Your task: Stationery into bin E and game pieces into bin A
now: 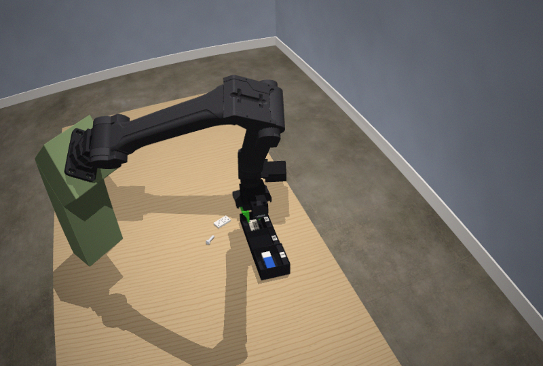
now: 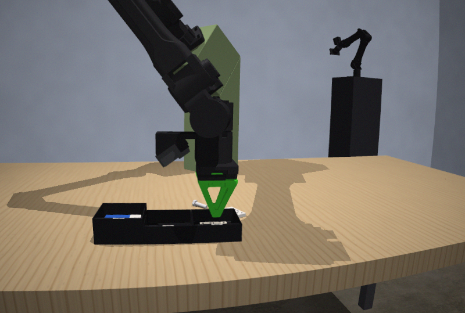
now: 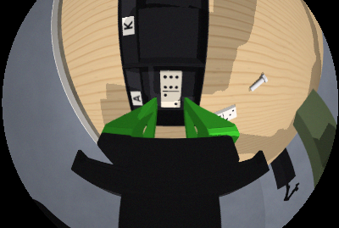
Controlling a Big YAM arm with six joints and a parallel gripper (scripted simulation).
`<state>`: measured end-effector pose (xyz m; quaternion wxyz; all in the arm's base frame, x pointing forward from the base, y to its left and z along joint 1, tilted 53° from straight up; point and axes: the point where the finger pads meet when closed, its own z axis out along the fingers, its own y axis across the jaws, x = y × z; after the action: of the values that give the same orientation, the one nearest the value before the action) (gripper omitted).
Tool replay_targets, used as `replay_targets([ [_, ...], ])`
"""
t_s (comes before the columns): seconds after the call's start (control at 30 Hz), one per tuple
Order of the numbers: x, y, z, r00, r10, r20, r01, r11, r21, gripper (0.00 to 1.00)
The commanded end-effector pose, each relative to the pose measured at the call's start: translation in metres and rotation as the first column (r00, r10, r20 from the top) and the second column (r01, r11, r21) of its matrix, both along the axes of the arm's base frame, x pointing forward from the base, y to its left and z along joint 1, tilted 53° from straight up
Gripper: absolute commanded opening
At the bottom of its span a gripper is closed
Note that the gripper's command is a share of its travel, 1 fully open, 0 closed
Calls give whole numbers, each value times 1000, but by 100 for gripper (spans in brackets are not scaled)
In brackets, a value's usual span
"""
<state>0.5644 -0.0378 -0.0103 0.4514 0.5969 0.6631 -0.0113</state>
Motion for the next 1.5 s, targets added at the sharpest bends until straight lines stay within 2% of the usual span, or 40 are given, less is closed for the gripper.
replay_targets([
  [0.0, -6, 16, 8, 1000, 13, 6, -13, 1000, 6, 32],
  [0.1, -6, 16, 9, 1000, 13, 6, -13, 1000, 6, 32],
  [0.13, -8, 13, -3, 1000, 7, -15, -7, 1000, 4, 32],
  [0.2, -9, 18, 12, 1000, 13, 7, -13, 1000, 6, 32],
  [0.43, -23, 32, 27, 1000, 13, 9, -13, 1000, 6, 32],
  [0.53, -16, 34, 33, 1000, 14, 22, -14, 1000, 10, 32],
  [0.6, -24, 12, 13, 1000, -21, -18, 21, 1000, 4, 32],
  [0.7, -28, 12, 11, 999, -21, -26, 21, 1000, 3, 32],
  [1.47, -20, 11, 15, 1000, -10, -7, 10, 1000, -1, 32],
])
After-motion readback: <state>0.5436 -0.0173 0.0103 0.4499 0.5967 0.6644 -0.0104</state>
